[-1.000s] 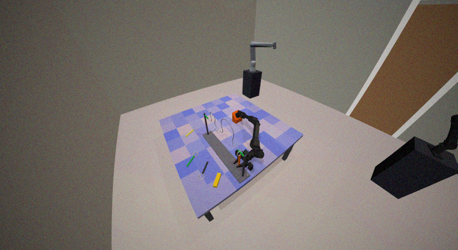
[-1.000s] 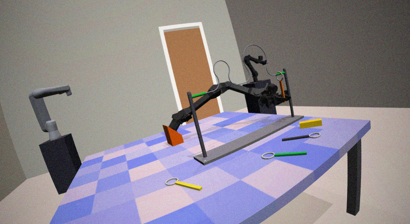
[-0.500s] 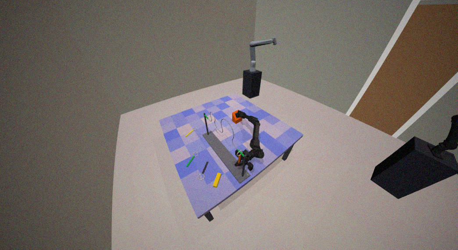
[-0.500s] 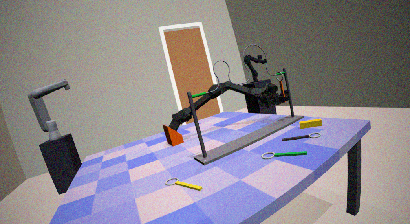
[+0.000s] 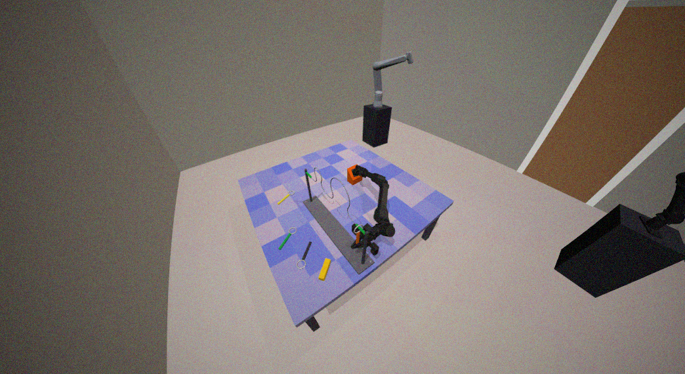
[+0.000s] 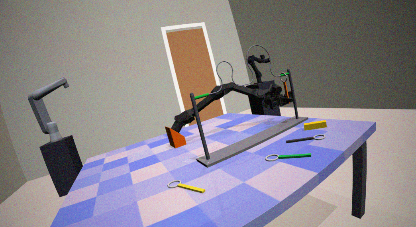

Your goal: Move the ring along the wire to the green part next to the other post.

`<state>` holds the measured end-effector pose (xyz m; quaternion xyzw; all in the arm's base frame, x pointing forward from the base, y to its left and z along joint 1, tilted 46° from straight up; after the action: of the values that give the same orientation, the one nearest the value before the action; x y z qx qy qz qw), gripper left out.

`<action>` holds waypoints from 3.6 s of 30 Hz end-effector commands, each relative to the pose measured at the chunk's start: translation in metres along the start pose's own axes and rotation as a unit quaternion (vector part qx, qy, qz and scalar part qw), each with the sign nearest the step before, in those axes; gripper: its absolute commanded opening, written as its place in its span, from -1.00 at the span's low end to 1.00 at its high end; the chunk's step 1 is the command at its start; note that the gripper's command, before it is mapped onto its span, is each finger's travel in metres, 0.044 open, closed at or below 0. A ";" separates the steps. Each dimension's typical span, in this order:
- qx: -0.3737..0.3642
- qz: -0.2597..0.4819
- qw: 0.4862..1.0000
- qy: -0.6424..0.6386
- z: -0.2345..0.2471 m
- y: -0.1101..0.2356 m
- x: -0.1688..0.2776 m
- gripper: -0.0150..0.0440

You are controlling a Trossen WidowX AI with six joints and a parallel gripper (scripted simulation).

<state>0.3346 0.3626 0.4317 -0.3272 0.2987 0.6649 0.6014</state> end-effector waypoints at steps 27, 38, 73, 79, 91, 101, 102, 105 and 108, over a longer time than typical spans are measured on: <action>-0.003 -0.001 1.000 0.003 -0.004 0.000 -0.013 -1.00; -0.003 -0.001 1.000 0.003 -0.004 0.000 -0.013 -1.00; -0.022 0.093 0.995 0.004 -0.017 0.022 -0.024 -1.00; -0.030 0.139 0.990 0.004 -0.024 0.032 -0.030 -1.00; -0.046 0.233 0.971 0.012 -0.039 0.050 -0.046 -1.00; -0.042 0.256 0.965 0.039 -0.054 0.053 -0.047 -1.00; -0.041 0.256 0.965 0.043 -0.056 0.053 -0.047 -1.00; -0.037 0.256 0.964 0.058 -0.061 0.053 -0.046 -1.00; -0.032 0.257 0.963 0.076 -0.067 0.053 -0.045 -1.00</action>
<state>0.2896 0.2820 0.4343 -0.3002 0.3779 0.7878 0.3827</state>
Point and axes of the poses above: the point midway between the two fingers, 35 mm back from their tips, its own y axis back along the fingers, its own z axis across the jaws, x = y × z, the point moved 6 cm from there along y, back along the fingers, and after that the axes turned 11 degrees about y, right-handed, at the moved point
